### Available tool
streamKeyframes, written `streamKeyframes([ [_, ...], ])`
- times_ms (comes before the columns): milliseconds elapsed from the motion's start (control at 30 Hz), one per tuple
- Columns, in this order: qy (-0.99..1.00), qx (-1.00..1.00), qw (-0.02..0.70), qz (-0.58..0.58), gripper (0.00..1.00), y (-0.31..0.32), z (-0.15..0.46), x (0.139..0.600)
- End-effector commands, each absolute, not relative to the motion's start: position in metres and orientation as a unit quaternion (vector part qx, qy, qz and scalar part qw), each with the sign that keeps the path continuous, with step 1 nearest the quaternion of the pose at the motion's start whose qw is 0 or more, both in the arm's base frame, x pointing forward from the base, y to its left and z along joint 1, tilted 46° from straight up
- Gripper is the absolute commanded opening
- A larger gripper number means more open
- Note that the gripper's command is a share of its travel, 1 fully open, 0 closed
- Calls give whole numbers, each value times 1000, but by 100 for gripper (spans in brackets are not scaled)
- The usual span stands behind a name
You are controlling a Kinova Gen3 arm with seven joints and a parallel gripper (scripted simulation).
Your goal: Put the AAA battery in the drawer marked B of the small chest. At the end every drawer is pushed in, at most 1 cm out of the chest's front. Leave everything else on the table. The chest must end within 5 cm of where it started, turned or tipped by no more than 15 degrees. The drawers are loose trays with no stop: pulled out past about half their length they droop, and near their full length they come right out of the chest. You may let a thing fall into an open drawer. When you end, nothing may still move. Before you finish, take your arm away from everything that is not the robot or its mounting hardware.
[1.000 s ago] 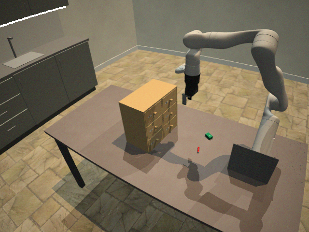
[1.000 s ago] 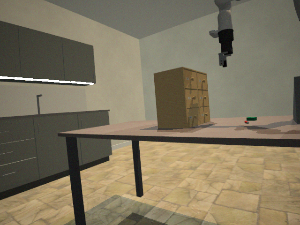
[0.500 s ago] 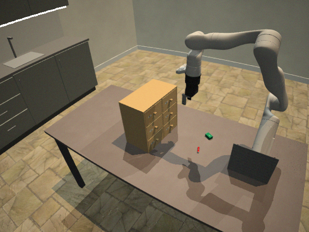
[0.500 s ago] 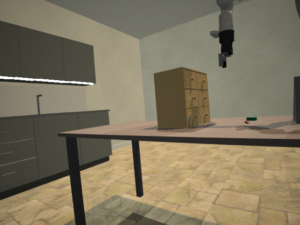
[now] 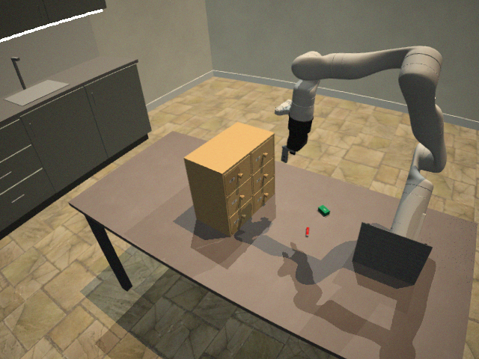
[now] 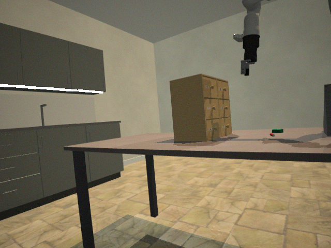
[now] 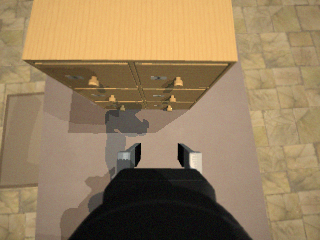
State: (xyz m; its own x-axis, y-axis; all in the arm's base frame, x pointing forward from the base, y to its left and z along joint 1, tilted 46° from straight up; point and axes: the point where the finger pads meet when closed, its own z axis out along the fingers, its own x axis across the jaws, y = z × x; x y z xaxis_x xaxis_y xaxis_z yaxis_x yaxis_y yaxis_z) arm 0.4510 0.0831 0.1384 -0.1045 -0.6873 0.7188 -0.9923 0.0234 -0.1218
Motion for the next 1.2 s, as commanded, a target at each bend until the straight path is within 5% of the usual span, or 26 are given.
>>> streamKeyframes([
  [0, -668, 630, 235, 319, 100, 85, 135, 451],
  [1167, -624, 653, 157, 398, 100, 69, 122, 464],
])
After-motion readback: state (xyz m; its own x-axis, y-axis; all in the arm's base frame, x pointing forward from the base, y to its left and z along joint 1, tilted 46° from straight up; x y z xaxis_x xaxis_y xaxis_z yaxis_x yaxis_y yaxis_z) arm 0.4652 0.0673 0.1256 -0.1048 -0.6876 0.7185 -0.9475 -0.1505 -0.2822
